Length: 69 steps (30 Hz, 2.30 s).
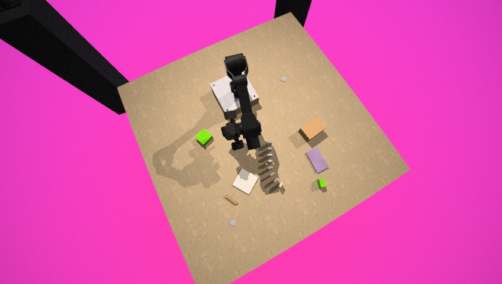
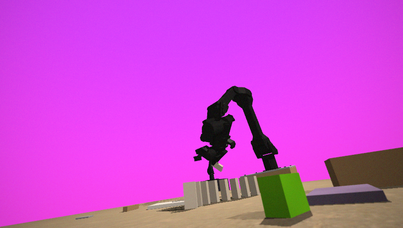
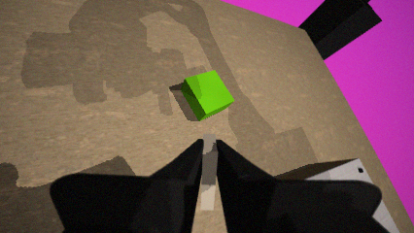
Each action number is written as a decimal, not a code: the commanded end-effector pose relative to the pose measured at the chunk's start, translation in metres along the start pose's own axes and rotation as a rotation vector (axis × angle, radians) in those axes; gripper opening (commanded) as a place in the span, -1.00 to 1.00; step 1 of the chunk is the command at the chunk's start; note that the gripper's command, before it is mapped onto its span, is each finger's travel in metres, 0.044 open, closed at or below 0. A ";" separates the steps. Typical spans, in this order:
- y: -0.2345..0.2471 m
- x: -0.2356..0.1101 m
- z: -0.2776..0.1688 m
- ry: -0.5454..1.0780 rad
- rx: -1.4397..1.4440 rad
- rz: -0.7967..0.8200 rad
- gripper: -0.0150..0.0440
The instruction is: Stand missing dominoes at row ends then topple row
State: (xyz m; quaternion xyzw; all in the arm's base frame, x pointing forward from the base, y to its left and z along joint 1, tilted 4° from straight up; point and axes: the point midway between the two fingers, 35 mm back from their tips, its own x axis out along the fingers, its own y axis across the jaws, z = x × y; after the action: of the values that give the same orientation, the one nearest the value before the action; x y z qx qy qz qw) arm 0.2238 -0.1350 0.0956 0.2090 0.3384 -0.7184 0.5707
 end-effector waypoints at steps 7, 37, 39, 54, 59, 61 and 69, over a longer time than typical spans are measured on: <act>0.001 -0.004 -0.007 -0.331 0.041 0.058 -0.40; 0.015 -0.039 -0.009 -0.764 0.184 0.411 -0.40; 0.015 -0.039 -0.009 -0.764 0.184 0.411 -0.40; 0.025 -0.025 -0.023 -0.760 0.184 0.409 -0.40; 0.030 -0.016 -0.032 -0.757 0.184 0.408 -0.40; 0.033 -0.013 -0.035 -0.756 0.184 0.407 -0.40; 0.041 0.000 -0.047 -0.753 0.184 0.407 -0.40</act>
State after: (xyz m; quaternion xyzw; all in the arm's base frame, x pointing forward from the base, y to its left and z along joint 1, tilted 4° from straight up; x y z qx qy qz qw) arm 0.2604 -0.1049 0.0631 0.0532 -0.0131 -0.6438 0.7632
